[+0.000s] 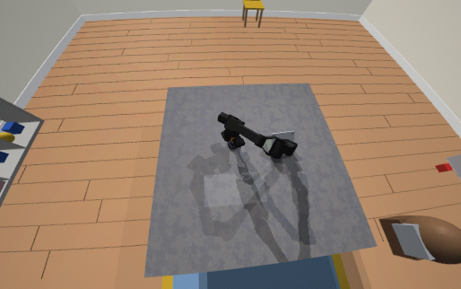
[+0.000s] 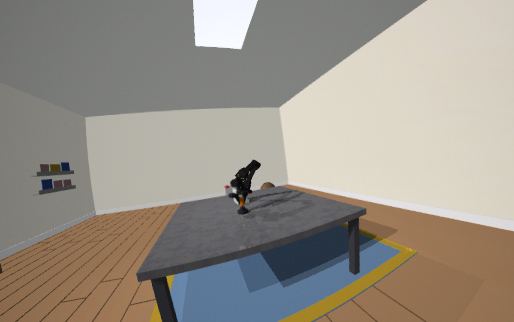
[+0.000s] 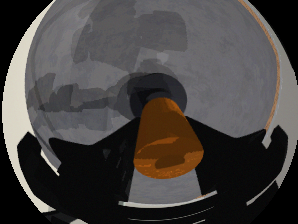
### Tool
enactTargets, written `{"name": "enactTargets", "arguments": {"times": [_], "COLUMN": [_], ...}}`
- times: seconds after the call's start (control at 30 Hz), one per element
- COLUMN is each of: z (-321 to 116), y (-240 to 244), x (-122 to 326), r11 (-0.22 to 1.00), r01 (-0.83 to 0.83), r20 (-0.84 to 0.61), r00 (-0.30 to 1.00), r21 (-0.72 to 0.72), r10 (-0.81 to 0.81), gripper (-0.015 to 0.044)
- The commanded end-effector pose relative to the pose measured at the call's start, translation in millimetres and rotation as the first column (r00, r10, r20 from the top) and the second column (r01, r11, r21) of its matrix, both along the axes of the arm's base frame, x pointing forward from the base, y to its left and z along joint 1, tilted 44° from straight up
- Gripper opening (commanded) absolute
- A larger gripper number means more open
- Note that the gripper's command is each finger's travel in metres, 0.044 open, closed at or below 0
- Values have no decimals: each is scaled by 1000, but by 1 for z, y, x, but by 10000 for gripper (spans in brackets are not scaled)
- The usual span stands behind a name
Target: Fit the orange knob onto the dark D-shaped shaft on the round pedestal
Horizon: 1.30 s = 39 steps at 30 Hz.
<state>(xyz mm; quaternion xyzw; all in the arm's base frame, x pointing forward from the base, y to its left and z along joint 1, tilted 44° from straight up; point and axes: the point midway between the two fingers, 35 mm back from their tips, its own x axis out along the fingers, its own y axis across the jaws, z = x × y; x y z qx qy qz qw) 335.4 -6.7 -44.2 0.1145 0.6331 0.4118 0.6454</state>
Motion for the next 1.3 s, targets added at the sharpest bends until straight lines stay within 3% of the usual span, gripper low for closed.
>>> {"name": "enactTargets", "arguments": {"times": [0.0,0.53,0.8,1.27], "z": [-1,2,1,-3], "y": [0,-3,-4,-1], "x": [0,-1,1,1], "r11": [1000,1000,989,989], "r01": [3,3,-150,-150], "r20": [3,3,146,146], "r00": [1000,1000,979,979], "r21": [2,2,20,21], "r10": [-3,-3,145,145], "gripper": [0,0,0,0]}}
